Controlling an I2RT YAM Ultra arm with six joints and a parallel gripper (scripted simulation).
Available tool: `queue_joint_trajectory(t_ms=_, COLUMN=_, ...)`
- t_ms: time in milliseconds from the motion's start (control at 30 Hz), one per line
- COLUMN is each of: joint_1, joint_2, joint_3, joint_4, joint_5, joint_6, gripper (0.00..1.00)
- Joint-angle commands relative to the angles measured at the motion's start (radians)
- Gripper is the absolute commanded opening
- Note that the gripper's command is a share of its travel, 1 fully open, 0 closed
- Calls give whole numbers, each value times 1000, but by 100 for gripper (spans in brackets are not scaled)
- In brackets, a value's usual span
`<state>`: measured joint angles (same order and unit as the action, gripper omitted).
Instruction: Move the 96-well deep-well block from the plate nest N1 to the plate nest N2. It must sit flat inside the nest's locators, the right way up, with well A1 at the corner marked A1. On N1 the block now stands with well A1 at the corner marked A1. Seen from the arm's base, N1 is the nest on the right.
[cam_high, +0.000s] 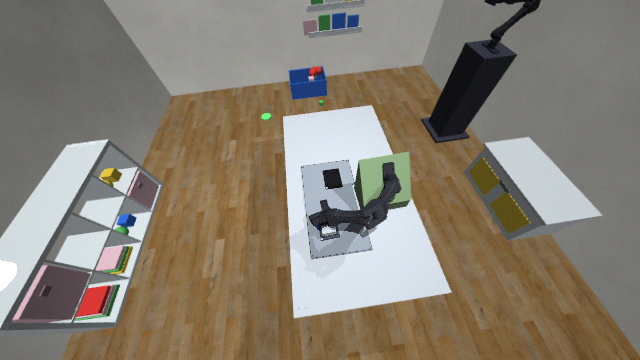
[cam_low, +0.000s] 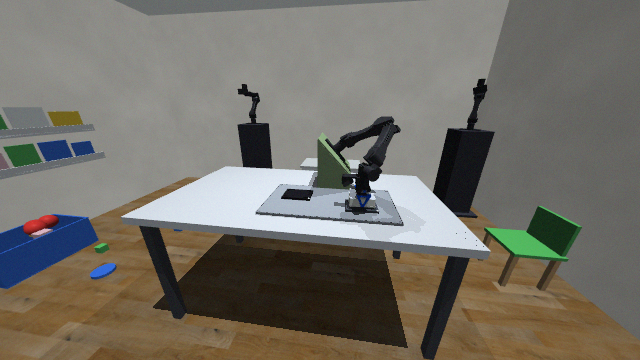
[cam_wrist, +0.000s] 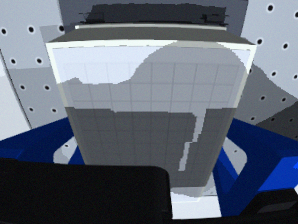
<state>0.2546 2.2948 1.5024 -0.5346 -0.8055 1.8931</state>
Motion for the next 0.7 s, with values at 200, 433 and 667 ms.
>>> queue_joint_trajectory(t_ms=200, joint_1=-10, joint_2=-10, joint_3=-3, joint_4=3, joint_5=9, joint_6=5, gripper=0)
queue_joint_trajectory(t_ms=433, joint_1=-9, joint_2=-11, joint_3=-4, joint_4=5, joint_5=9, joint_6=6, gripper=0)
queue_joint_trajectory(t_ms=667, joint_1=-6, joint_2=-11, joint_3=-7, joint_4=10, joint_5=10, joint_6=10, gripper=0)
